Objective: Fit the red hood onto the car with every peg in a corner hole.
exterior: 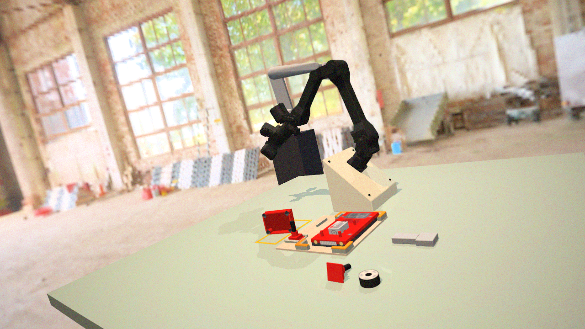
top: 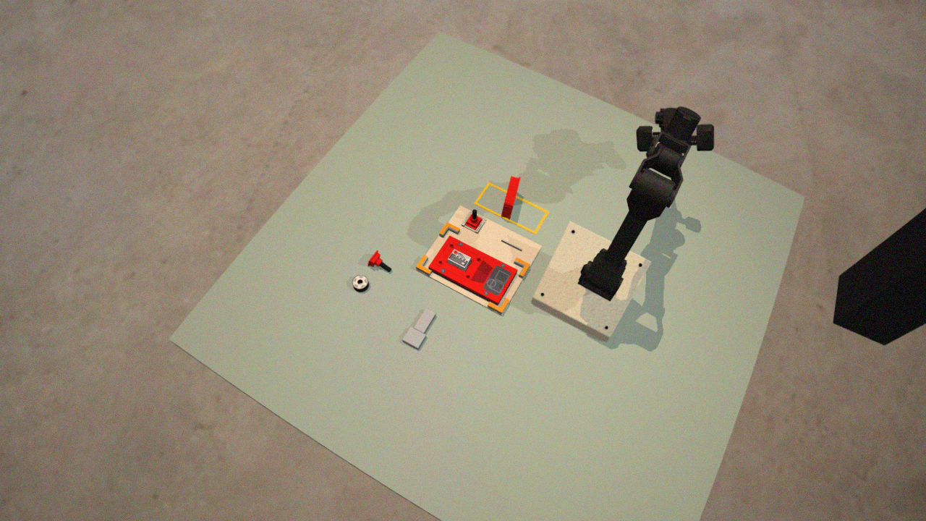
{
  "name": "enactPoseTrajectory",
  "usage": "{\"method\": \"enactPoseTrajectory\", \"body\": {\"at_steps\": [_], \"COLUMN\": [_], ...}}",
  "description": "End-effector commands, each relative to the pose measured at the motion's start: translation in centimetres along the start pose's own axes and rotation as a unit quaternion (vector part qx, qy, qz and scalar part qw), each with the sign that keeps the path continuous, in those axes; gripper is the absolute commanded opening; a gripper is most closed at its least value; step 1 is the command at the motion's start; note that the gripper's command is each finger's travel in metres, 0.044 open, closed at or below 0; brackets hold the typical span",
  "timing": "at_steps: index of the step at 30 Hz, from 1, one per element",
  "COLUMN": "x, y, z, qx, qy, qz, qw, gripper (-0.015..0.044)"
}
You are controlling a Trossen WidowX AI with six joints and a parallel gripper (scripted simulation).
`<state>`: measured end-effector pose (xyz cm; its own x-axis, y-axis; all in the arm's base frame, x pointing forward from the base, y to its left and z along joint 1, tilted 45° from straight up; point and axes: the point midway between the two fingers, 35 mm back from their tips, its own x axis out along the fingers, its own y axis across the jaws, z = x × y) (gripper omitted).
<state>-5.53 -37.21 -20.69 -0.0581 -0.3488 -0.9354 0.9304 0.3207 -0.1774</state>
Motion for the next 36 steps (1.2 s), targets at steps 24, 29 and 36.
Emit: {"method": "enactPoseTrajectory", "body": {"at_steps": [24,29,36], "x": [-17.8,-19.6,-19.3], "y": [34.2,35.4,35.7], "z": [-4.3,-5.2,-5.7], "qx": [0.076,0.082,0.082], "qy": [0.462,0.494,0.494], "qz": [0.228,0.212,0.212], "qw": [0.854,0.839,0.839], "gripper": [0.0,0.0,0.0]}}
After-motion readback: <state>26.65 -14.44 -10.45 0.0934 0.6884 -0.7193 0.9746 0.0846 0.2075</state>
